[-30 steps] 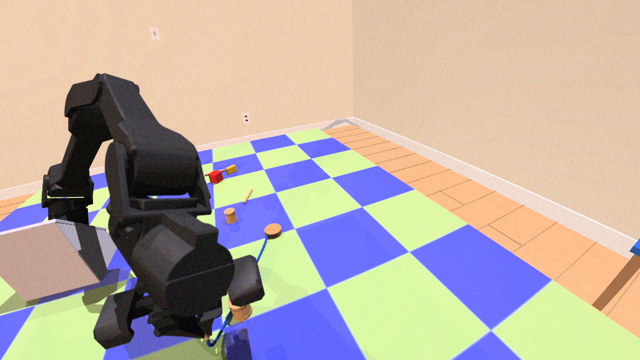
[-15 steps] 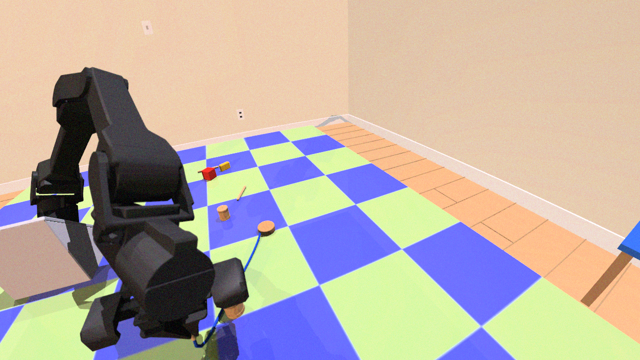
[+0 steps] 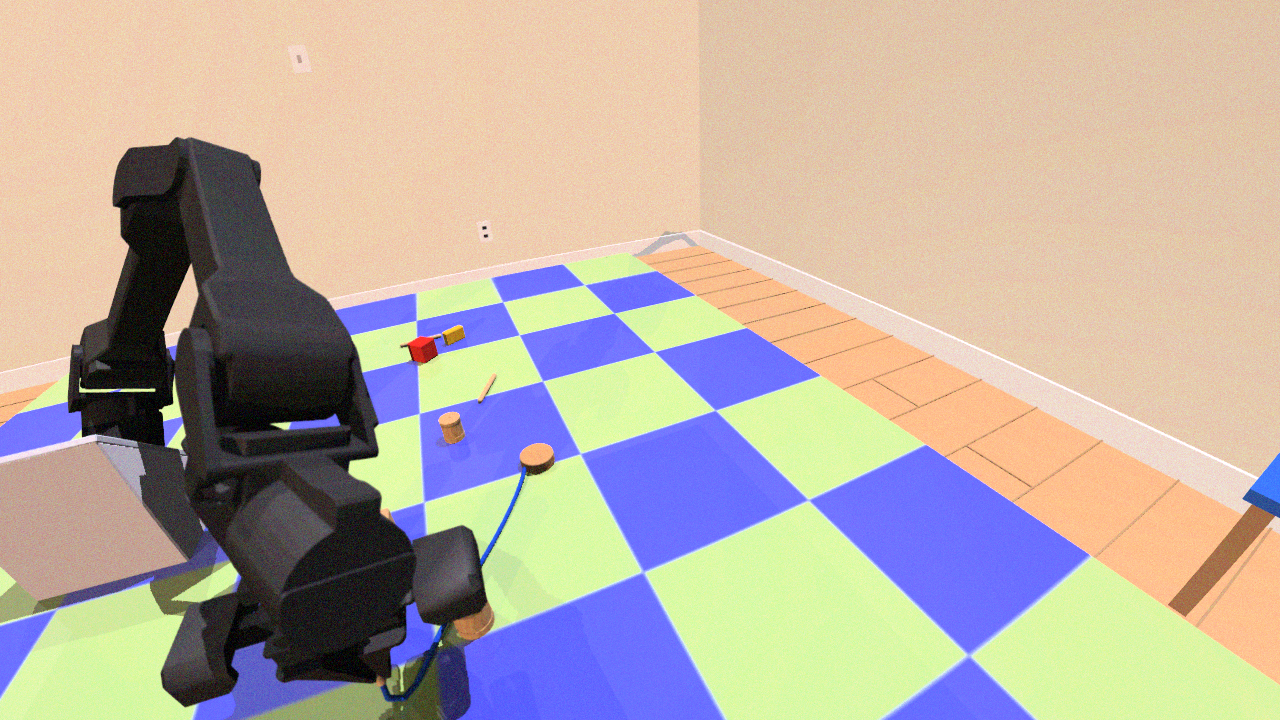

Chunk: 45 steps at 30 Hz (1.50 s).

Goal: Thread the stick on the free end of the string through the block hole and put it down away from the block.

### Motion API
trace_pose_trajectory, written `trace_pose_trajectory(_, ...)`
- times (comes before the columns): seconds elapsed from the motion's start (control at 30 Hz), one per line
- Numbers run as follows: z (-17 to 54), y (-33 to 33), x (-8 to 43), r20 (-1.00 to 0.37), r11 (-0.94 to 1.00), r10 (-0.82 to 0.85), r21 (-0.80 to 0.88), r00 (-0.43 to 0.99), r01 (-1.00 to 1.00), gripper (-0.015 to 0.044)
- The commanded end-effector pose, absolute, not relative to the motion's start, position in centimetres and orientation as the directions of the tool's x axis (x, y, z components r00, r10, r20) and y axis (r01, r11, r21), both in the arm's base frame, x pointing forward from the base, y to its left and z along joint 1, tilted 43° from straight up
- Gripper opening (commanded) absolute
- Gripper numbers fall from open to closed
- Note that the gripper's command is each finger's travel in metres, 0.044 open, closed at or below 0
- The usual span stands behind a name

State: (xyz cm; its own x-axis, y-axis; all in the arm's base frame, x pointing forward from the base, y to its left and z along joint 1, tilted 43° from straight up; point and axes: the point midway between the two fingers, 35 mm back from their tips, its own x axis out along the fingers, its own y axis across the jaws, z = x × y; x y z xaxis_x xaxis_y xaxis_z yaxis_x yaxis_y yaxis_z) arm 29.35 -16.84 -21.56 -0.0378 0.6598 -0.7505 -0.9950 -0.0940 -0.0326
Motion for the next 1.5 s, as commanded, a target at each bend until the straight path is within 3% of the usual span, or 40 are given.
trace_pose_trajectory(0.0,-21.5,-16.6,29.1,-0.752,-0.098,0.659,-0.039,-0.036,-0.994,0.0000)
trace_pose_trajectory(1.47,-18.9,-12.8,28.0,-0.753,-0.099,0.657,-0.038,-0.037,-0.994,0.0000)
